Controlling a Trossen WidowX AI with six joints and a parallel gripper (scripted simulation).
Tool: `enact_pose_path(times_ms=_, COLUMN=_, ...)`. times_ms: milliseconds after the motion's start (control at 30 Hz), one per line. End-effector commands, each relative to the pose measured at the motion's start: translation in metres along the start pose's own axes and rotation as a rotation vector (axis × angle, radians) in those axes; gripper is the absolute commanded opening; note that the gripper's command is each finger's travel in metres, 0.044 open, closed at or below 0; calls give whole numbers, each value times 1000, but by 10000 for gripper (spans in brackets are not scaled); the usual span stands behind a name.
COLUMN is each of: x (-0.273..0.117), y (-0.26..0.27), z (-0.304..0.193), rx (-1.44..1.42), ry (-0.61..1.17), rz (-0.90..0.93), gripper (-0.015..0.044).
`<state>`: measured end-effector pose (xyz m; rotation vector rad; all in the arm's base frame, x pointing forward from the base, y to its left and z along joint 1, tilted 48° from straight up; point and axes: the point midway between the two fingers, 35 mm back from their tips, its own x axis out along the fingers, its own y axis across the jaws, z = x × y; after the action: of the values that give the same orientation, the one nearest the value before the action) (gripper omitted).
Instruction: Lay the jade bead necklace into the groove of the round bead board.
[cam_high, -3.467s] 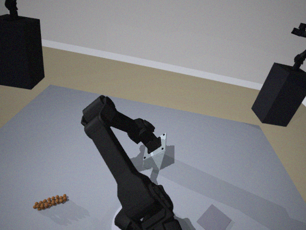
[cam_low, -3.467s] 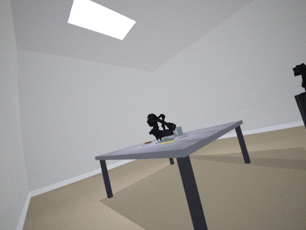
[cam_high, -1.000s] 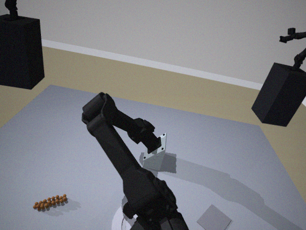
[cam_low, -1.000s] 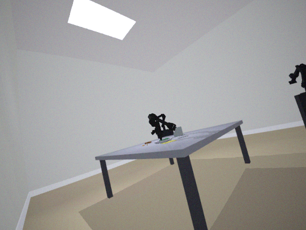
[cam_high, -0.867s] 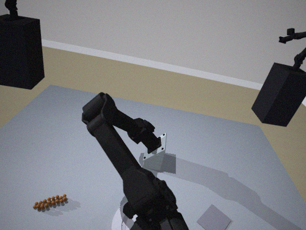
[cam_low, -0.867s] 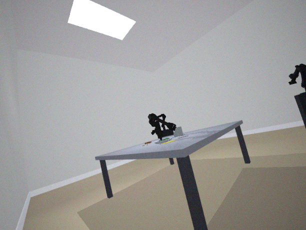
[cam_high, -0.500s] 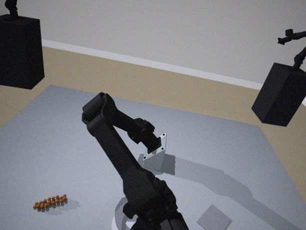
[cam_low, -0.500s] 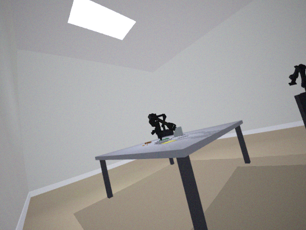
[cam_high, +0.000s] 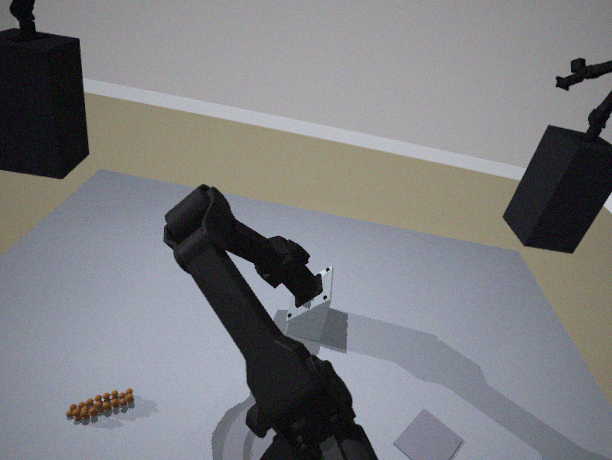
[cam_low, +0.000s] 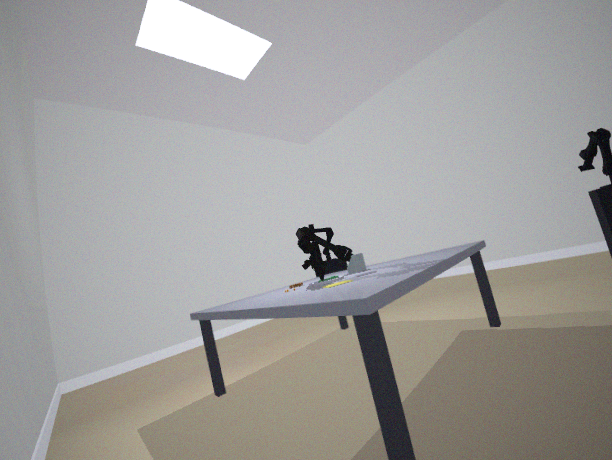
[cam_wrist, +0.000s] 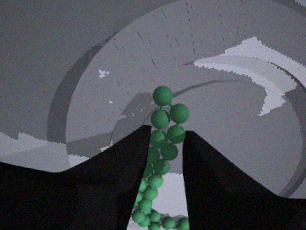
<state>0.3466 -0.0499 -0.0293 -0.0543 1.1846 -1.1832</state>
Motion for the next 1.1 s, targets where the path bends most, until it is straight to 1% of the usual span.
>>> enact_pose_path(times_ms=0, x=-5, y=0, z=0, rx=-3, ry=-5, rz=1, gripper=0)
enact_pose_path(times_ms=200, x=-6, y=0, z=0, rx=-3, ry=-5, rz=1, gripper=0)
enact_pose_path(times_ms=367, x=-6, y=-11, z=3, rx=-4, ry=-5, rz=0, gripper=0)
enact_pose_path(times_ms=733, x=-2, y=-12, z=3, rx=-4, ry=-5, rz=0, gripper=0)
enact_pose_path(times_ms=1067, x=-4, y=-10, z=2, rx=-3, ry=-2, rz=2, gripper=263)
